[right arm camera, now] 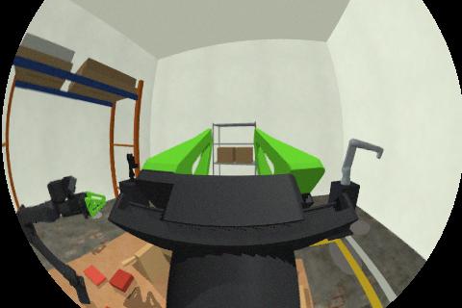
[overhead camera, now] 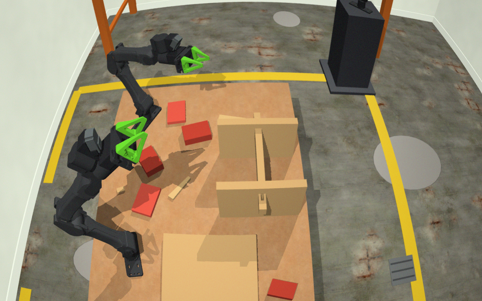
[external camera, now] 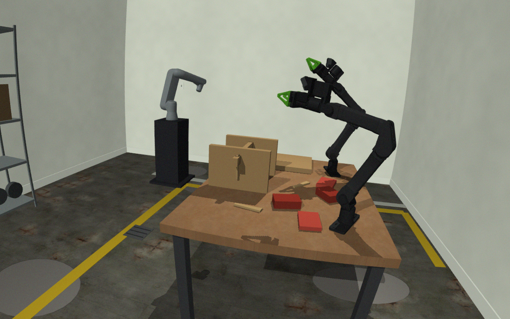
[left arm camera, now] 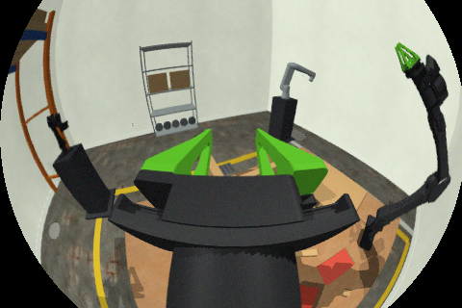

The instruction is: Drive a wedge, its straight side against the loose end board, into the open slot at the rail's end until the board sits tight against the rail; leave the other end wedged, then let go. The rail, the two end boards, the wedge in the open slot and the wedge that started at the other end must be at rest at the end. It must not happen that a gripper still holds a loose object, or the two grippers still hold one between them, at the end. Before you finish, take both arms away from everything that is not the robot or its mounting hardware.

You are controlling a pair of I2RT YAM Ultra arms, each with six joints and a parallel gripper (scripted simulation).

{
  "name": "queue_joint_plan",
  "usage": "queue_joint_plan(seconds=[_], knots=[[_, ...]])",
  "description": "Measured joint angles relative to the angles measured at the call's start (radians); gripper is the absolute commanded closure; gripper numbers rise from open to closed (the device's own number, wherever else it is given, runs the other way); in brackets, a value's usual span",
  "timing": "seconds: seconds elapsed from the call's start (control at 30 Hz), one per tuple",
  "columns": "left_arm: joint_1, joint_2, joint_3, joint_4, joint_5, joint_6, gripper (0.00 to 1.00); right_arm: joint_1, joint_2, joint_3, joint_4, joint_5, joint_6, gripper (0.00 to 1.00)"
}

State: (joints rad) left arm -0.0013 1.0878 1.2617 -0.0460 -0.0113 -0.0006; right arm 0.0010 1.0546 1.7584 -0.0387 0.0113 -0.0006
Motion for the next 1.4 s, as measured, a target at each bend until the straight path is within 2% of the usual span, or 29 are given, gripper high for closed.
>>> queue_joint_plan(seconds=[0.07, 0.17, 0.3, 0.6, 0.73, 1.4], knots=[[0.0, 0.002, -0.078, -0.01, 0.004, 0.002, 0.54, 0.0, 0.004, -0.066, -0.002, -0.005, -0.001, 0.56], [0.0, 0.002, -0.134, -0.006, 0.005, 0.003, 0.54, 0.0, 0.005, -0.132, 0.01, -0.007, -0.001, 0.56], [0.0, -0.019, -0.226, 0.008, 0.006, 0.002, 0.54, 0.0, -0.012, -0.278, 0.034, -0.008, 0.0, 0.56], [0.002, -0.043, -0.223, 0.04, 0.01, 0.001, 0.54, 0.0, -0.006, -0.617, 0.024, -0.011, 0.0, 0.56], [0.001, -0.042, -0.223, 0.043, 0.01, 0.0, 0.54, 0.0, 0.0, -0.71, 0.013, -0.011, 0.001, 0.56], [0.0, -0.042, -0.212, 0.046, 0.011, 0.0, 0.54, 0.0, -0.01, -0.713, 0.05, -0.011, 0.001, 0.58]])
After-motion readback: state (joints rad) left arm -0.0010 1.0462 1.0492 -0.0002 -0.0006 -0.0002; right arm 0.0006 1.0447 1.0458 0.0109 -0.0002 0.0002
